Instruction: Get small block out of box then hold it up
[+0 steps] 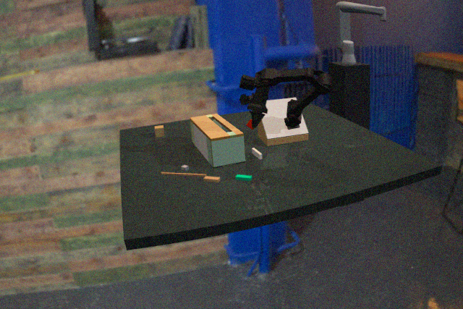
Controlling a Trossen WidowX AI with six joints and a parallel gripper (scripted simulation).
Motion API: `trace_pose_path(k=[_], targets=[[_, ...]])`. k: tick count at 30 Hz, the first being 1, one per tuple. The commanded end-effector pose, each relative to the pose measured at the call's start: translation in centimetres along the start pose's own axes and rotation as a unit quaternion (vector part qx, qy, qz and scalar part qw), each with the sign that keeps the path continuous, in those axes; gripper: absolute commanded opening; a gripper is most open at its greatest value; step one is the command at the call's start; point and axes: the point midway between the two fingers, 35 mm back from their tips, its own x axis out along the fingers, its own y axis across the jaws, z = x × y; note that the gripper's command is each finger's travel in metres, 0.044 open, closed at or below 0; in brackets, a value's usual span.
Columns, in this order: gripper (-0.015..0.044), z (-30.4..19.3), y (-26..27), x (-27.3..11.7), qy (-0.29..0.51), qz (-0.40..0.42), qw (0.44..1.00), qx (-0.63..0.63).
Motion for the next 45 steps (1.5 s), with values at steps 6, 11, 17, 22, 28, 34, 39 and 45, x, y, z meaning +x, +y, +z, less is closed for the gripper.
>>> trace_pose_path(k=[6, 11, 17, 22, 28, 34, 39, 45], targets=[[0.0000, 0.0, 0.3, -0.7, 0.004, 0.013, 0.983, 0.183], [0.0000, -0.1, 0.4, -1.1, 0.008, 0.018, 0.959, 0.284], [0.0000, -0.1, 0.6, -1.6, 0.013, 0.025, 0.916, 0.401], [0.0000, -0.2, 0.7, -2.0, 0.019, 0.029, 0.869, 0.494], [0.0000, -0.2, 0.9, -2.5, 0.027, 0.034, 0.800, 0.598], [0.0000, -0.2, 1.1, -3.1, 0.036, 0.039, 0.720, 0.692], [0.0000, -0.3, 1.2, -3.5, 0.045, 0.041, 0.643, 0.763], [0.0000, -0.3, 1.4, -4.0, 0.056, 0.043, 0.543, 0.837]])
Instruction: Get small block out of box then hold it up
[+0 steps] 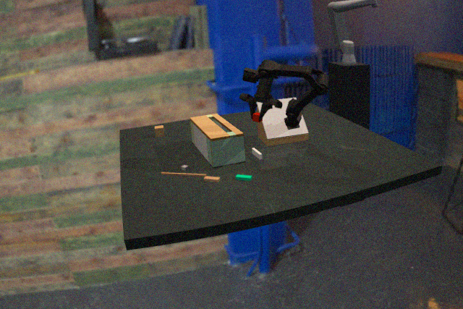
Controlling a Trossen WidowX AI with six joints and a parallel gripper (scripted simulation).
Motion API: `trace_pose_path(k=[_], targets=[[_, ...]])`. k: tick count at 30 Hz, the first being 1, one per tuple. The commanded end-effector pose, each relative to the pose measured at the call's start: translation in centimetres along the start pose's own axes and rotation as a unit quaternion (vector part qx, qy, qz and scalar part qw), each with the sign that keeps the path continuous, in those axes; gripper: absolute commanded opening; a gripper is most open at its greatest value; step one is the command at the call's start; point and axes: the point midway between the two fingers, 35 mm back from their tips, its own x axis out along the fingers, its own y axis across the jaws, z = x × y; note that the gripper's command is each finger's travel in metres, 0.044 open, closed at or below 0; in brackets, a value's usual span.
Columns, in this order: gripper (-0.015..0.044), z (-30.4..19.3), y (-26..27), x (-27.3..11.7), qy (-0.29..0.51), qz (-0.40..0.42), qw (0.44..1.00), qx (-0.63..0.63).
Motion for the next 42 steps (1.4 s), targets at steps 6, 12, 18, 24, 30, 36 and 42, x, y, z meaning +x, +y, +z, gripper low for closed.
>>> trace_pose_path(k=[6, 12, 18, 24, 30, 36, 42], targets=[[0.0000, -0.42, -0.04, -0.48, 0.012, -0.002, 0.994, 0.111], [0.0000, -0.42, -0.04, -0.48, 0.012, -0.002, 0.994, 0.111], [0.0000, -0.42, -0.04, -0.48, 0.012, -0.002, 0.994, 0.111], [0.0000, -0.42, -0.04, -0.48, 0.012, -0.002, 0.994, 0.111], [0.0000, -0.42, -0.04, -0.48, 0.012, -0.002, 0.994, 0.111], [0.0000, -0.42, -0.04, -0.48, 0.012, -0.002, 0.994, 0.111], [0.0000, -0.42, -0.04, -0.48, 0.012, -0.002, 0.994, 0.111]])
